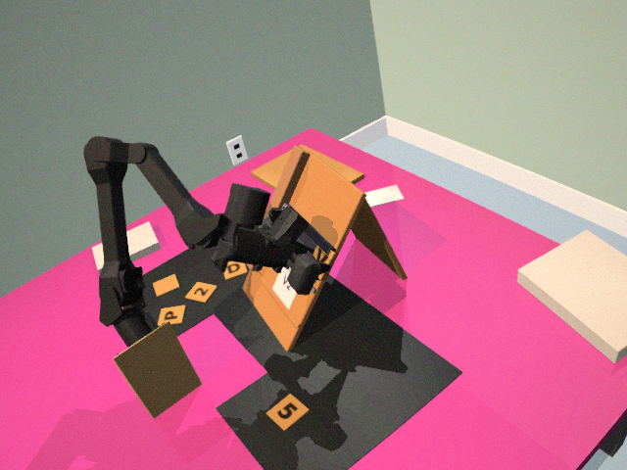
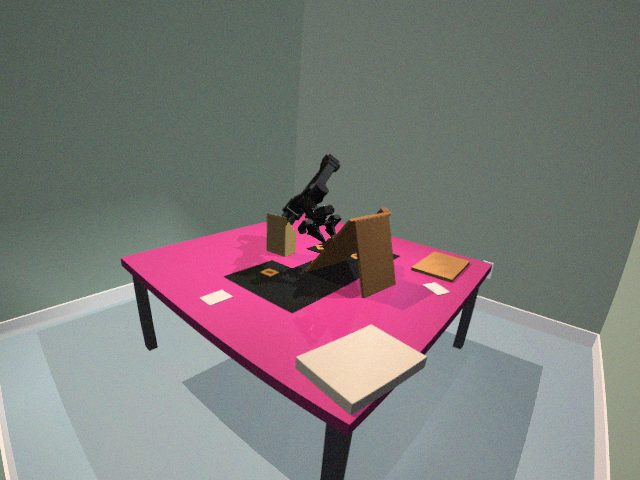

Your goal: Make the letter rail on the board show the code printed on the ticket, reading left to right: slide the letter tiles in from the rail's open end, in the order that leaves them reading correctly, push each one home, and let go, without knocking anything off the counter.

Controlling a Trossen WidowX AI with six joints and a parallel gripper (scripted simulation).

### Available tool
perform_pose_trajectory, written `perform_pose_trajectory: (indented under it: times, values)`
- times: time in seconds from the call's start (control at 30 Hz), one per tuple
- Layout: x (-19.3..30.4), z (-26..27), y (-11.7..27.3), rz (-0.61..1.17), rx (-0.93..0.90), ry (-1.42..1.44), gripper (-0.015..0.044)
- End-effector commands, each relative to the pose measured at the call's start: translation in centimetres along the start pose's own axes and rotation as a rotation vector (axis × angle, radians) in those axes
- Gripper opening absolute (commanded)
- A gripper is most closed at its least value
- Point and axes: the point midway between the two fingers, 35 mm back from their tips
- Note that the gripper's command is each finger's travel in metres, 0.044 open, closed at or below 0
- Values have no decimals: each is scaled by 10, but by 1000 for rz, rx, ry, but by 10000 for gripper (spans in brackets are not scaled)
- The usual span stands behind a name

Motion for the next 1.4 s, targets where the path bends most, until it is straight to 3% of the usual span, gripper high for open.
perform_pose_trajectory:
  times: [0.0, 1.37]
  values:
    - [0, 2, 0, -4, 3, -1, 0]
    - [6, 26, 1, -4, 2, -2, 0]
Point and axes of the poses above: the point midway between the two fingers, 35 mm back from their tips, its own y axis back along the fingers, its own z axis across the jaws, x = y × z, and after that the axes turned 15 degrees about -y, right-handed
